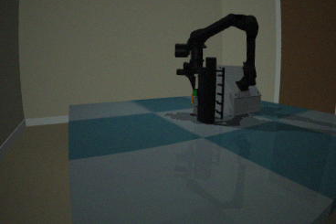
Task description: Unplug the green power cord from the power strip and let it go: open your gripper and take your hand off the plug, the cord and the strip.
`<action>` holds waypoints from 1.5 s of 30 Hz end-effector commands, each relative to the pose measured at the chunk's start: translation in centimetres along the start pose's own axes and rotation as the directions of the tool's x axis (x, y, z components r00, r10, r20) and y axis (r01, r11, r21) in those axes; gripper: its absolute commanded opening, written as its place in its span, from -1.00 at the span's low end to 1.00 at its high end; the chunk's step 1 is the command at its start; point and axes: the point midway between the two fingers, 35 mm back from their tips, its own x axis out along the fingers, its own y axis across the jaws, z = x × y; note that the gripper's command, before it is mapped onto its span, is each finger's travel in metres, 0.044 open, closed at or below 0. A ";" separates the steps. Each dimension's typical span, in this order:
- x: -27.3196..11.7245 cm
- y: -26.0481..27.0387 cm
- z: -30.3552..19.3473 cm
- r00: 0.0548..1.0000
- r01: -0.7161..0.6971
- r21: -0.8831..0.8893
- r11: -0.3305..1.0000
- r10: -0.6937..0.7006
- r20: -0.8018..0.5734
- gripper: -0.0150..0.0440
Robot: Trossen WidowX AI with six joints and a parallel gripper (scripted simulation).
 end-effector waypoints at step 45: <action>-0.9 0.2 7.5 1.000 -0.003 0.005 1.000 0.003 0.004 1.00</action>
